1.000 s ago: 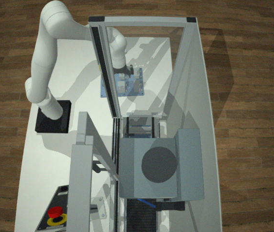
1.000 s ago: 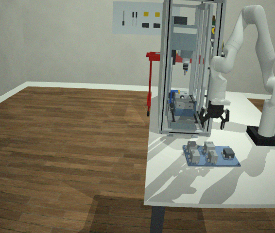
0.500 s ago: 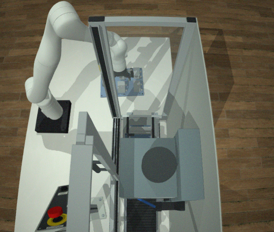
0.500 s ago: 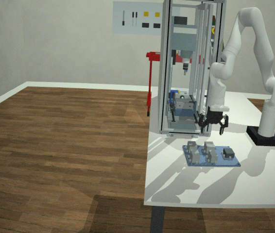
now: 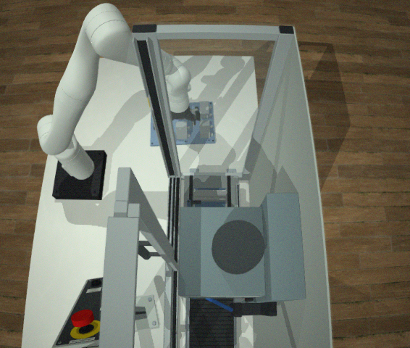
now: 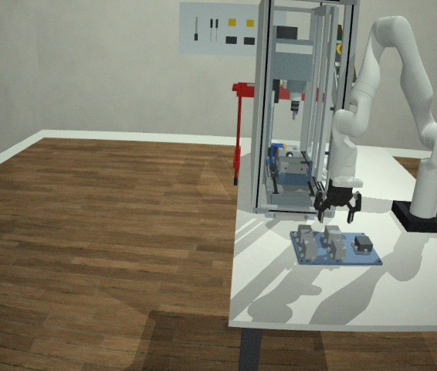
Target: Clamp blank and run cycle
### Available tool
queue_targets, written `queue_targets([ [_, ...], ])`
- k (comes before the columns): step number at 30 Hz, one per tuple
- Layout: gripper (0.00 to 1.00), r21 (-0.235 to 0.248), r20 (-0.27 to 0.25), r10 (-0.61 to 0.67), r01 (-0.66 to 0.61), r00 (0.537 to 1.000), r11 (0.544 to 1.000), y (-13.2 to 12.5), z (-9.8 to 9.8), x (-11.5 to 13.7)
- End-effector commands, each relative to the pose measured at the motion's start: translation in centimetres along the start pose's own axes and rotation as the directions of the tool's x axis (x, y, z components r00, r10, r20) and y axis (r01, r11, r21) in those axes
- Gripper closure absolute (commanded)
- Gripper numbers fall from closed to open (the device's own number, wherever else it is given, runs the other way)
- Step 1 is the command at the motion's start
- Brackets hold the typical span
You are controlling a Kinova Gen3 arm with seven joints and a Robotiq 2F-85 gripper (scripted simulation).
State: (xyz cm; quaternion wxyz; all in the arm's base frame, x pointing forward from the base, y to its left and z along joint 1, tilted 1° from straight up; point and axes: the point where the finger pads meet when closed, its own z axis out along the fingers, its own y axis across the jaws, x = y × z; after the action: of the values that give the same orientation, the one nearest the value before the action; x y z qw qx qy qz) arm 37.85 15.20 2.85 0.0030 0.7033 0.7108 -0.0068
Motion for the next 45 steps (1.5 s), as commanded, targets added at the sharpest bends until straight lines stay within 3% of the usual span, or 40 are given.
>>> queue_targets([
  [1,0.0,-0.002,-0.001,0.0,0.0,1.0,1.0,0.0,0.0,0.0],
  [9,0.0,-0.002,-0.001,0.0,0.0,1.0,1.0,0.0,1.0,0.0],
  [45,0.0,-0.002,-0.001,0.0,0.0,1.0,1.0,0.0,2.0,0.0],
])
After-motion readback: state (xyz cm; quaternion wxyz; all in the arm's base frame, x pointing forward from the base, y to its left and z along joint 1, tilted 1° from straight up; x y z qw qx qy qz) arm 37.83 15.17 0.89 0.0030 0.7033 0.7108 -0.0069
